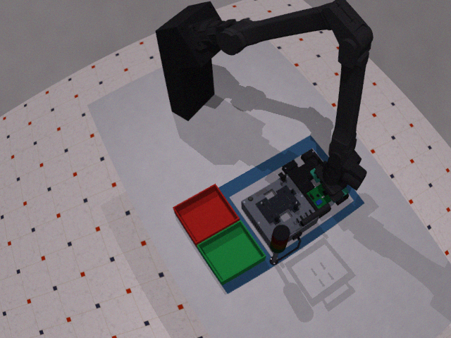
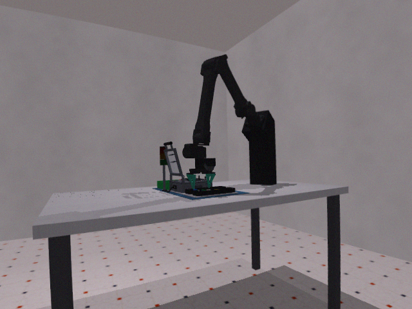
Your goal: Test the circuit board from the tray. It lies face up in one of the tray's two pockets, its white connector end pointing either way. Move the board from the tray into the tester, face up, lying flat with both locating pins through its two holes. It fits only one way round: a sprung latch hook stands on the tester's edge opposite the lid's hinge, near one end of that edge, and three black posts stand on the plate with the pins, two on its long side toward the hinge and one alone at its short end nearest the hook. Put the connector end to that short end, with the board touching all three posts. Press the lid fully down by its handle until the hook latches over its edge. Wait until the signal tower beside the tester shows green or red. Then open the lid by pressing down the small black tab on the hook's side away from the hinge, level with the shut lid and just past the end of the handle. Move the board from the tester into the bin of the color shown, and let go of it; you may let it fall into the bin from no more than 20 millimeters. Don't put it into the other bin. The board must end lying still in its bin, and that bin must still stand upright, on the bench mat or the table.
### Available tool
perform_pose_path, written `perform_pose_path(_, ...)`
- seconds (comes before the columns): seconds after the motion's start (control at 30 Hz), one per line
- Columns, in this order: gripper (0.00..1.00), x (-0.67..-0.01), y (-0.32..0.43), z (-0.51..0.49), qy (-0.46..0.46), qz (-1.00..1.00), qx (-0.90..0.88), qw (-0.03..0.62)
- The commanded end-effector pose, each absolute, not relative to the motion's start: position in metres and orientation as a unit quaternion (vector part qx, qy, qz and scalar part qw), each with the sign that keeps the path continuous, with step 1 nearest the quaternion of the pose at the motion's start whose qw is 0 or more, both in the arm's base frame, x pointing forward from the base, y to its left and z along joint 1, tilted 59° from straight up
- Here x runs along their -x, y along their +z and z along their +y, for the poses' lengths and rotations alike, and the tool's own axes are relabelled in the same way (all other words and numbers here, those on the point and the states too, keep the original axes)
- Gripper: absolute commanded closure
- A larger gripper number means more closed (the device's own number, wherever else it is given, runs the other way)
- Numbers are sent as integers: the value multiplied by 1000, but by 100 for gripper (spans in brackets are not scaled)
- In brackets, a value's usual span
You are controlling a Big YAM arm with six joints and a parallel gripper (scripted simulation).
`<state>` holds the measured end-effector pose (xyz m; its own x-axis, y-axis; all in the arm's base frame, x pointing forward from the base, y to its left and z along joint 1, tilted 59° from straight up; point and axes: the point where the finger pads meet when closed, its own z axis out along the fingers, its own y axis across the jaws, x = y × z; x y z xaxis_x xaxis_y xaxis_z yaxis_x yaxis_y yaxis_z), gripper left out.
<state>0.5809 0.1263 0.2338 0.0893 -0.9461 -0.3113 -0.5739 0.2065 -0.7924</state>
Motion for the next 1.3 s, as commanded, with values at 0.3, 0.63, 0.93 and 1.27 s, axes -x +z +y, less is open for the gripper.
perform_pose_path(0.3, 8, -576, 254, 136, -215, 630, 589, 458)
perform_pose_path(0.63, 8, -576, 254, 136, -215, 630, 589, 458)
perform_pose_path(0.93, 8, -576, 254, 136, -215, 630, 589, 458)
perform_pose_path(1.27, 8, -575, 251, 136, -215, 630, 589, 457)
